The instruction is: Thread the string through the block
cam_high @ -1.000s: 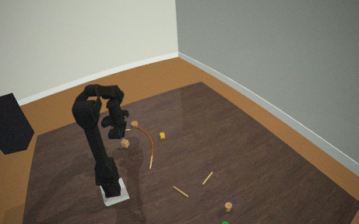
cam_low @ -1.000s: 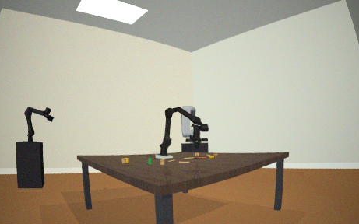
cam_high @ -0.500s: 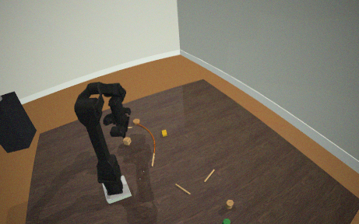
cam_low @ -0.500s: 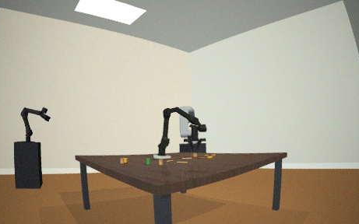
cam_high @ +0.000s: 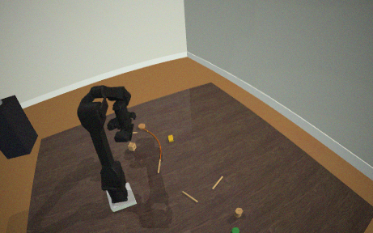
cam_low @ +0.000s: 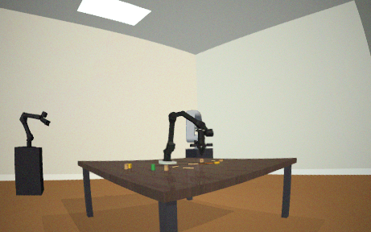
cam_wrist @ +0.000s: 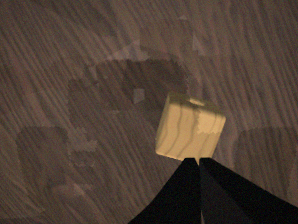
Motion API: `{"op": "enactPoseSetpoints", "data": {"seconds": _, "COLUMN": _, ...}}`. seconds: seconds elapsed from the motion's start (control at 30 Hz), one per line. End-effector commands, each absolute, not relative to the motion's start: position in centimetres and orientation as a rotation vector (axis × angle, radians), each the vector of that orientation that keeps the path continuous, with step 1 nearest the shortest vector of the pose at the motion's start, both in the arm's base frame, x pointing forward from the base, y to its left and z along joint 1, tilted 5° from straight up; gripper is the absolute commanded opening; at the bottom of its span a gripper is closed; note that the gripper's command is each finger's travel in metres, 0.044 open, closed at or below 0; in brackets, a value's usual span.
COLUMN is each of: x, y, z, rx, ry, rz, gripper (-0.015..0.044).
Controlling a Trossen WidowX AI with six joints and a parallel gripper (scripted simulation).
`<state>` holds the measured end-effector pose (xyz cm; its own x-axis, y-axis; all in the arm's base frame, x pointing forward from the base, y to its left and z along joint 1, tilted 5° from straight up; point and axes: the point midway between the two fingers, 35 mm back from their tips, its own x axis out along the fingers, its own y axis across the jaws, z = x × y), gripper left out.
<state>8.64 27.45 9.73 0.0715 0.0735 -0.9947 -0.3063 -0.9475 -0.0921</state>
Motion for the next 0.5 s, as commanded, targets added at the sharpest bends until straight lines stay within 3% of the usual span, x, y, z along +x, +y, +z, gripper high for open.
{"op": "enactPoseSetpoints", "data": {"seconds": 0.0, "x": 8.6, "y": 27.5, "z": 9.7, "rx": -2.075, "ry": 0.234, "rz": 1.954, "gripper": 0.0000}}
{"op": "enactPoseSetpoints", "data": {"seconds": 0.2, "x": 8.6, "y": 27.5, "z": 9.7, "rx": -2.075, "ry": 0.234, "rz": 1.954, "gripper": 0.0000}}
{"op": "enactPoseSetpoints", "data": {"seconds": 0.47, "x": 11.0, "y": 25.9, "z": 9.9, "rx": -1.671, "ry": 0.730, "rz": 1.589, "gripper": 0.0210}}
